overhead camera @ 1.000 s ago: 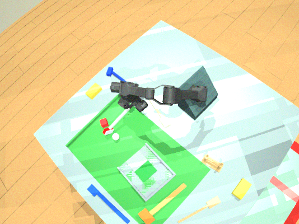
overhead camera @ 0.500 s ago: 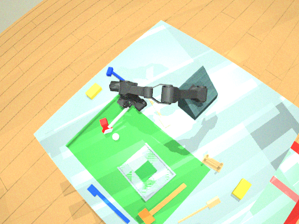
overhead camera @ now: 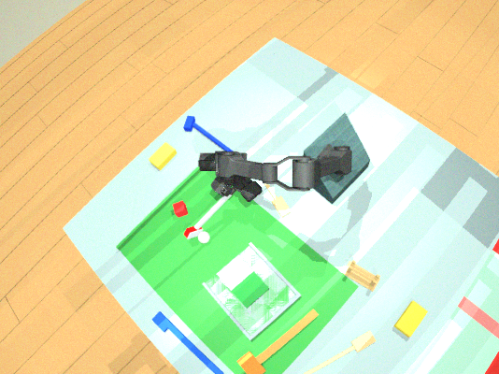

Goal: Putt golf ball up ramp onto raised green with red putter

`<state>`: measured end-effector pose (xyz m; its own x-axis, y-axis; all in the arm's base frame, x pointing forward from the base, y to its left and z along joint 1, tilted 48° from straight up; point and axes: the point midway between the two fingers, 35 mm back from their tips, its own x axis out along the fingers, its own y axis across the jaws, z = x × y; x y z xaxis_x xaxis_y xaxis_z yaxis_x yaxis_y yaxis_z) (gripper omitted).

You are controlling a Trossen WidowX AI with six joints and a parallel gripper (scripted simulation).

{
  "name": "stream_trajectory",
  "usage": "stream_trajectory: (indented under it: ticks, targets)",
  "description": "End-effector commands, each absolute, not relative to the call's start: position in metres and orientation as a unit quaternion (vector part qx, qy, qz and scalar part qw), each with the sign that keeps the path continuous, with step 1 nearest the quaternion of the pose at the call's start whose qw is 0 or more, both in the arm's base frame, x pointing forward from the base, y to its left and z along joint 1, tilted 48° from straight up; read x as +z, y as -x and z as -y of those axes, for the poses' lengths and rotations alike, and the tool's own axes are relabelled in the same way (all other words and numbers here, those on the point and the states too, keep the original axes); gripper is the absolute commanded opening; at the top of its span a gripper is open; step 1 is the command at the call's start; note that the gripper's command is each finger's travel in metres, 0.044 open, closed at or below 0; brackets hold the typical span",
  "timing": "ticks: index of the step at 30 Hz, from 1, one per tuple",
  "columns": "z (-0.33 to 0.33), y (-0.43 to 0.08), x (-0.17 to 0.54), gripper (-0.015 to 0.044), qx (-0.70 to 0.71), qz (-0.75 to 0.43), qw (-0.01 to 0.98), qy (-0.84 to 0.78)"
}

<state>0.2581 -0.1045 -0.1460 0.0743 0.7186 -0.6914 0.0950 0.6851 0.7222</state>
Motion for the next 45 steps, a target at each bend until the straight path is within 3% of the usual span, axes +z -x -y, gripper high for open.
stream_trajectory:
  ticks: [1, 18, 45]
  targets:
    - [0.067, -0.259, -0.111, 0.0000, 0.243, -0.635, 0.661, -0.319]
    - [0.104, -0.254, -0.066, 0.0000, 0.243, -0.635, 0.661, -0.319]
    - [0.101, -0.254, -0.070, 0.0000, 0.240, -0.635, 0.661, -0.322]
